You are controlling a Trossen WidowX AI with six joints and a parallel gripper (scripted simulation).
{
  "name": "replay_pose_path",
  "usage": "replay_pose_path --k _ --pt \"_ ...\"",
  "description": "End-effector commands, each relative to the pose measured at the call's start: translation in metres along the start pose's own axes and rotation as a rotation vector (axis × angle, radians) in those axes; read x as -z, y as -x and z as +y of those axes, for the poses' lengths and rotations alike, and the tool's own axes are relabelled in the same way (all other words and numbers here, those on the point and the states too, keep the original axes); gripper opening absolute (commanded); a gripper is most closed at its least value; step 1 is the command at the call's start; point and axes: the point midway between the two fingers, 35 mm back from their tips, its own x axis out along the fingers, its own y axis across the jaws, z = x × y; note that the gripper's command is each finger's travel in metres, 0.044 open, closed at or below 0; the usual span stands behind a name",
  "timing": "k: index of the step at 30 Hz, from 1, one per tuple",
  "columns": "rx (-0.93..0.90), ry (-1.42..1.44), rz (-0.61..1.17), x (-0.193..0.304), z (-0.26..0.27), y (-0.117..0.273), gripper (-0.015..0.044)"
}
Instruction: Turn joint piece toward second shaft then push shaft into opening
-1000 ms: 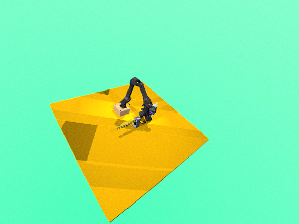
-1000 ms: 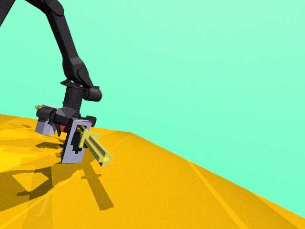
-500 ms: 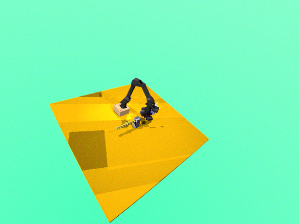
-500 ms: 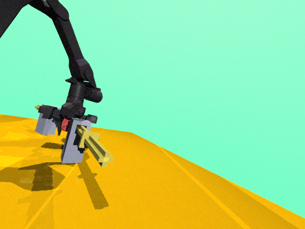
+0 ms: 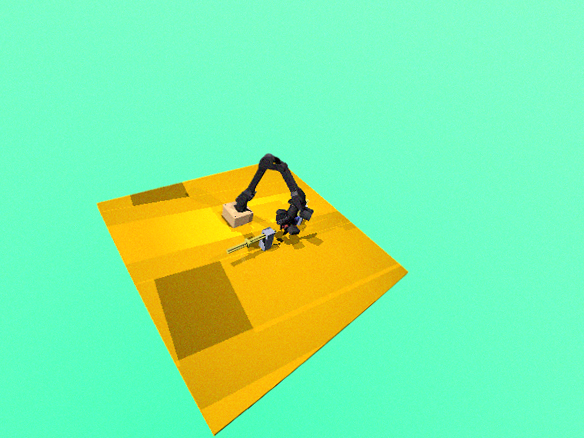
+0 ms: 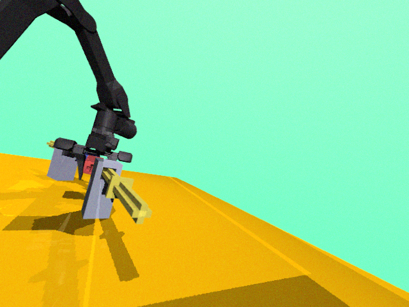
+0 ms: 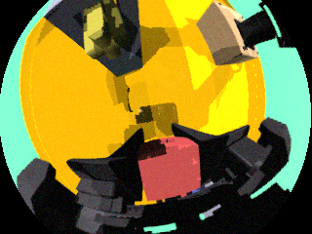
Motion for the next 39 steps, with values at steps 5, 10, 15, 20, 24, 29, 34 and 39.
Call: replay_pose_path --k 5,10,15,20,24,29,34,39 --pt "-0.002 0.017 -0.031 -0.0010 0.0007 0.0013 0.0000" --pt "-0.001 0.013 -0.030 -0.0011 0.0005 0.0012 0.0000" --pt "0.000 0.011 -0.029 -0.0011 0.0004 0.0012 0.0000" --pt "0.000 0.012 -0.030 -0.0011 0.0004 0.0012 0.0000" --pt "0.001 0.012 -0.031 -0.0011 0.0005 0.0013 0.0000" --pt "0.001 0.012 -0.032 -0.0012 0.0005 0.0014 0.0000" --pt "0.001 0.012 -0.032 -0.0012 0.0005 0.0014 0.0000" --pt "0.002 0.009 -0.028 -0.0011 0.0004 0.0012 0.0000"
